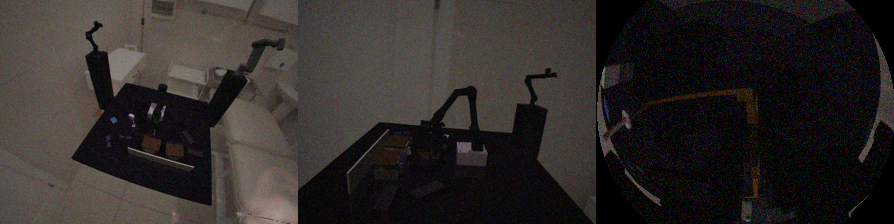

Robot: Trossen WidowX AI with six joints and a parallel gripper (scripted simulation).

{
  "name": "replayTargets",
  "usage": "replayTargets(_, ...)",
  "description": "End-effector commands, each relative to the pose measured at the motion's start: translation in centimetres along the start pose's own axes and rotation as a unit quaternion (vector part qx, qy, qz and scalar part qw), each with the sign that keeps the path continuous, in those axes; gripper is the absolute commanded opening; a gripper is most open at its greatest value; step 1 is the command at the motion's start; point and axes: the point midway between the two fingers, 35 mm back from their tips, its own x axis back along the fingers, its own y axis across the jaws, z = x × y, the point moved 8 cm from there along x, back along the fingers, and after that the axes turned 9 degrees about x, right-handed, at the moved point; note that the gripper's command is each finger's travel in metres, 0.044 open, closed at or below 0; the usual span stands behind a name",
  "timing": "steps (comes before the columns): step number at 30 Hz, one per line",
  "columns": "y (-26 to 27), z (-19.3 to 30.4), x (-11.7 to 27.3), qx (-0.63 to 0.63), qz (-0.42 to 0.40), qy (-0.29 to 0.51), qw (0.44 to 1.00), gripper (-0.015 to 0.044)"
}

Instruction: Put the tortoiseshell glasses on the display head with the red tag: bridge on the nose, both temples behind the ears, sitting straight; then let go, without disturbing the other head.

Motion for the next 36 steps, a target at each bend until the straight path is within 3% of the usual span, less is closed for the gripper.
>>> replayTargets(1,0.0,0.0,0.0,0.000,0.000,0.000,1.000,0.0040)
replayTargets(7,0.0,0.0,0.0,0.000,0.000,0.000,1.000,0.0000)
replayTargets(12,0.0,0.1,0.4,0.000,0.000,0.000,1.000,0.0000)
replayTargets(26,0.2,-0.1,9.5,0.001,0.000,-0.003,1.000,0.0000)
replayTargets(36,-0.8,0.3,10.3,0.028,-0.014,-0.007,0.999,0.0000)
